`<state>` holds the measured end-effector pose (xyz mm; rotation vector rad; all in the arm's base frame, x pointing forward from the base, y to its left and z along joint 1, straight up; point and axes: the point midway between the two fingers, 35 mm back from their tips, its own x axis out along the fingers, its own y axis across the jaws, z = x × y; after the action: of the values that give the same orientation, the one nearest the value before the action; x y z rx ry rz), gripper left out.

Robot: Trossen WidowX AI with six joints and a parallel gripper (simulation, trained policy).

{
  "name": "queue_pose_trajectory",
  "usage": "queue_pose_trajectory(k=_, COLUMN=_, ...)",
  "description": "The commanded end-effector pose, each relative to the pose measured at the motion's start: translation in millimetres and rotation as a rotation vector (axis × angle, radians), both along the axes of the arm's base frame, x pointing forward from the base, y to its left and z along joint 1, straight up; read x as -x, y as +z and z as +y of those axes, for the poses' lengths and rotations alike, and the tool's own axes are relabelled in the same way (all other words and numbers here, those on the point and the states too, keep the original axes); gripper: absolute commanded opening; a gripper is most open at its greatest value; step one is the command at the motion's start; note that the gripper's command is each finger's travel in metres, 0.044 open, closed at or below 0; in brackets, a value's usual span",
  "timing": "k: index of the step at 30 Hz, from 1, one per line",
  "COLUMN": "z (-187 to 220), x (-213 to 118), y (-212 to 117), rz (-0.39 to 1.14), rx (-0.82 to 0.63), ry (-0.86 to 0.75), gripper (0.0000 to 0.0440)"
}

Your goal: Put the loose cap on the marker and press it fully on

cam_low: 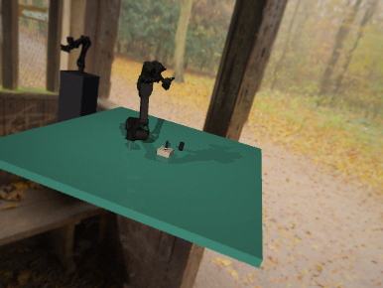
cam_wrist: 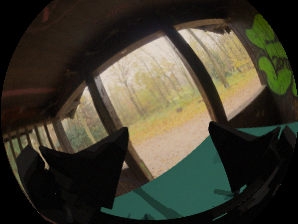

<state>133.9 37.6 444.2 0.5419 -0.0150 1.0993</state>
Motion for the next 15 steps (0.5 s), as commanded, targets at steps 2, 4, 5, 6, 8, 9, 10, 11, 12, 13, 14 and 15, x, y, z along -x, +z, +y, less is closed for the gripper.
queue_pose_trajectory(k=2, z=2.4, x=2.3, y=-1.5, rz=-0.006, rx=0.015, ry=-0.001, gripper=0.0349)
queue_pose_trajectory(k=4, z=4.8, x=5.0, y=-2.8, rz=-0.016, rx=0.030, ry=-0.002, gripper=0.0297)
queue_pose_trajectory(k=5, z=6.0, x=6.4, y=-3.4, rz=-0.021, rx=0.038, ry=-0.002, gripper=0.0271)
queue_pose_trajectory(k=6, z=7.3, x=8.0, y=-4.0, rz=-0.026, rx=0.046, ry=-0.001, gripper=0.0247)
queue_pose_trajectory(k=8, z=10.3, x=11.2, y=-5.2, rz=-0.037, rx=0.063, ry=-0.001, gripper=0.0212)
queue_pose_trajectory(k=9, z=11.8, x=12.8, y=-5.9, rz=-0.042, rx=0.072, ry=0.000, gripper=0.0210)
queue_pose_trajectory(k=10, z=13.4, x=14.4, y=-6.5, rz=-0.047, rx=0.081, ry=0.000, gripper=0.0212)
queue_pose_trajectory(k=11, z=15.2, x=16.1, y=-7.2, rz=-0.051, rx=0.089, ry=0.001, gripper=0.0213)
queue_pose_trajectory(k=12, z=16.8, x=17.6, y=-7.9, rz=-0.055, rx=0.099, ry=0.002, gripper=0.0215)
queue_pose_trajectory(k=13, z=18.4, x=19.0, y=-8.6, rz=-0.059, rx=0.108, ry=0.003, gripper=0.0217)
queue_pose_trajectory(k=14, z=19.9, x=20.4, y=-9.4, rz=-0.063, rx=0.117, ry=0.004, gripper=0.0220)
queue_pose_trajectory(k=15, z=21.3, x=21.6, y=-10.1, rz=-0.066, rx=0.126, ry=0.005, gripper=0.0222)
